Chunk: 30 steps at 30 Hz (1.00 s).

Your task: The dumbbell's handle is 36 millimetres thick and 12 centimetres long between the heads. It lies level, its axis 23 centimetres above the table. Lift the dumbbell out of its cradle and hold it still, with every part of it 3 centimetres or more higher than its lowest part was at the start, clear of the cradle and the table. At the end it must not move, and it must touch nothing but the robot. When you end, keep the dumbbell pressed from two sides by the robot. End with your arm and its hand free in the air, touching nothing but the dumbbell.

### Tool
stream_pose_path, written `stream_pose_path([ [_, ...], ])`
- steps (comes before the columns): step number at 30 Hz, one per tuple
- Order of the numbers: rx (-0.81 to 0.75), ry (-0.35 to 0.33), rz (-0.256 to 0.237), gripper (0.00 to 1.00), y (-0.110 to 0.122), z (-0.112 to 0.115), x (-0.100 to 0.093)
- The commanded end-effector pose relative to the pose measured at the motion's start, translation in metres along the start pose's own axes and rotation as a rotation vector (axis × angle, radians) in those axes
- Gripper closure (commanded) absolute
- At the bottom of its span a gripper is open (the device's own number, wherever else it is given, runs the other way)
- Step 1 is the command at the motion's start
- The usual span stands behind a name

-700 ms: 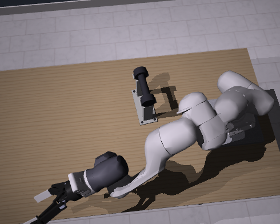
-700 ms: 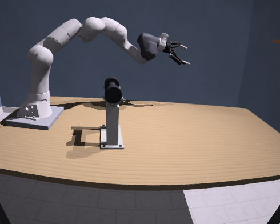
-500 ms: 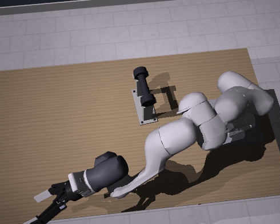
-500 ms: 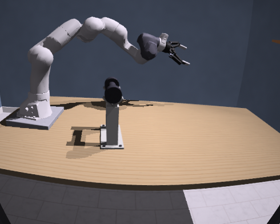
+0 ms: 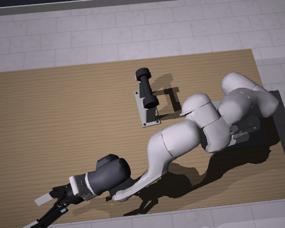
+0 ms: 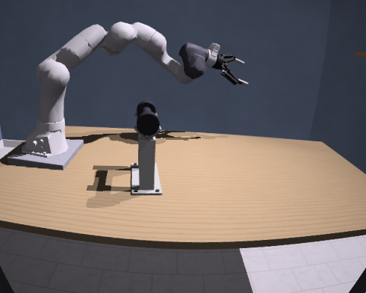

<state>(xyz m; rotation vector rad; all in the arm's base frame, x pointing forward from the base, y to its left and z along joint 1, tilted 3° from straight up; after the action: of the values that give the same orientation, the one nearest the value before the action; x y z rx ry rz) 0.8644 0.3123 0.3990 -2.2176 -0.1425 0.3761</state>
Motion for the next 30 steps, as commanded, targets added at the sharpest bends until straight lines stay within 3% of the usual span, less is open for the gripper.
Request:
stream_pose_path([
  [1, 0.006, 0.007, 0.025, 0.0, 0.003, -0.013, -0.002],
  [4, 0.028, 0.025, 0.099, 0.0, 0.014, -0.048, -0.011],
  [7, 0.04, 0.033, 0.135, 0.0, 0.02, -0.065, -0.017],
  [8, 0.055, 0.042, 0.178, 0.0, 0.027, -0.084, -0.025],
  [10, 0.055, 0.042, 0.178, 0.0, 0.027, -0.084, -0.025],
  [11, 0.073, 0.051, 0.226, 0.0, 0.037, -0.106, -0.034],
  [13, 0.073, 0.051, 0.226, 0.0, 0.037, -0.106, -0.034],
  [14, 0.095, 0.06, 0.28, 0.0, 0.048, -0.128, -0.046],
  [16, 0.095, 0.06, 0.28, 0.0, 0.048, -0.128, -0.046],
  [17, 0.121, 0.069, 0.338, 0.0, 0.061, -0.151, -0.061],
  [19, 0.121, 0.069, 0.338, 0.0, 0.061, -0.151, -0.061],
  [20, 0.151, 0.076, 0.399, 0.0, 0.075, -0.175, -0.079],
  [23, 0.151, 0.076, 0.399, 0.0, 0.075, -0.175, -0.079],
  [24, 0.185, 0.082, 0.464, 0.0, 0.092, -0.197, -0.1],
  [27, 0.185, 0.082, 0.464, 0.0, 0.092, -0.197, -0.1],
  [28, 0.222, 0.085, 0.531, 0.0, 0.11, -0.218, -0.124],
  [30, 0.222, 0.085, 0.531, 0.0, 0.11, -0.218, -0.124],
])
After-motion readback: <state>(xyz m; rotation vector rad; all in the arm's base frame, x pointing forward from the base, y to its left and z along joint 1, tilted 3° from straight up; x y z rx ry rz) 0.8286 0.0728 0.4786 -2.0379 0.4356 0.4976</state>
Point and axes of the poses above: the point where the finger pads meet when closed, its own x axis out along the fingers, its own y axis across the jaws, z = x × y, the point moved 6 cm from there along -x, back along the fingers, and after that the axes turned 5 degrees about x, right-handed, at the moved point
